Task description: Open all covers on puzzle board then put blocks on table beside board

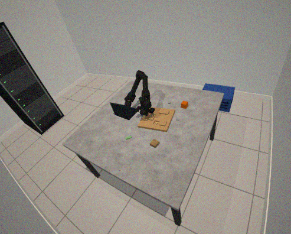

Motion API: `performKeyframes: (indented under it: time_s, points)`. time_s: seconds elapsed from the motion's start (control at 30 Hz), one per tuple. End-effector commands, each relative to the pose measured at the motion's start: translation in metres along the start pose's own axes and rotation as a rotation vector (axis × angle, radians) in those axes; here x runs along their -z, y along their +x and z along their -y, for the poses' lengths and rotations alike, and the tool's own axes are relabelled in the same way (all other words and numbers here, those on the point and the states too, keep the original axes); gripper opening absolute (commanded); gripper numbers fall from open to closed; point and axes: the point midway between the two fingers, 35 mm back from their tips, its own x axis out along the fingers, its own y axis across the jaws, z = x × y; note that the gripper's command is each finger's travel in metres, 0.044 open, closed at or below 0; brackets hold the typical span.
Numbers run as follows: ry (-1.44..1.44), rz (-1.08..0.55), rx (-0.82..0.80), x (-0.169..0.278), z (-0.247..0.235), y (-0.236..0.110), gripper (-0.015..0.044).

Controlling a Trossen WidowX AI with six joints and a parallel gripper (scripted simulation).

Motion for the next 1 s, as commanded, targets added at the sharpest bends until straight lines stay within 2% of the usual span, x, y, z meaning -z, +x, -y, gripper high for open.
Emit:
performKeyframes:
  time_s: [0.0,0.97]
  points:
    - [-0.007,0.008,0.0,-0.005,-0.002,0.0,0.0]
    - [-0.007,0.01,0.0,-0.034,-0.003,-0.001,0.0]
